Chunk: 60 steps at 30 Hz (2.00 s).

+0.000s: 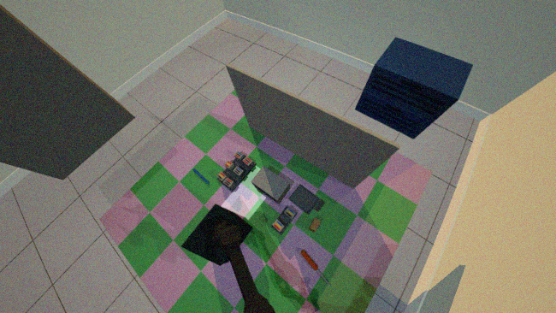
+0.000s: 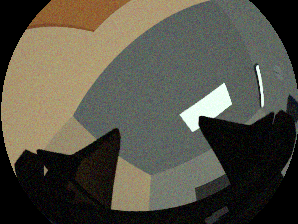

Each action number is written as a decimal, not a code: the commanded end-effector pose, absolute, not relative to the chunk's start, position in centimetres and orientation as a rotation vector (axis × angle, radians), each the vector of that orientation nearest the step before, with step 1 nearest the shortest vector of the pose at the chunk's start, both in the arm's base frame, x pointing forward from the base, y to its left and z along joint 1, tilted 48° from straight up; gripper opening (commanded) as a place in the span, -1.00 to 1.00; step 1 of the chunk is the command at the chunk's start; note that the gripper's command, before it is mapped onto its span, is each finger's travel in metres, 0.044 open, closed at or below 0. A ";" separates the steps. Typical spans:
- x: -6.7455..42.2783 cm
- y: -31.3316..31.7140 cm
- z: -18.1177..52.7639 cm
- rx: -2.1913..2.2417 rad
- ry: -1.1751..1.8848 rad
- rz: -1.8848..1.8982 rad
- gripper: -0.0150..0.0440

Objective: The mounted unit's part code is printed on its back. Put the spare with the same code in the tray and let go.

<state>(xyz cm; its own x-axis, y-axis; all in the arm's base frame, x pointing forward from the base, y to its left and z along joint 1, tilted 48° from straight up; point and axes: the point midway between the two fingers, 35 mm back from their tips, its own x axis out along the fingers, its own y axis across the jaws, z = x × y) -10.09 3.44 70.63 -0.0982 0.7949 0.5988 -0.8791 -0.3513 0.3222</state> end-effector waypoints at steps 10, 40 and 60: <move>-8.5 4.8 70.6 0.856 -0.108 1.689 1.00; 28.9 17.9 52.9 0.723 0.353 0.557 1.00; 41.6 10.3 24.1 0.223 0.932 -0.279 1.00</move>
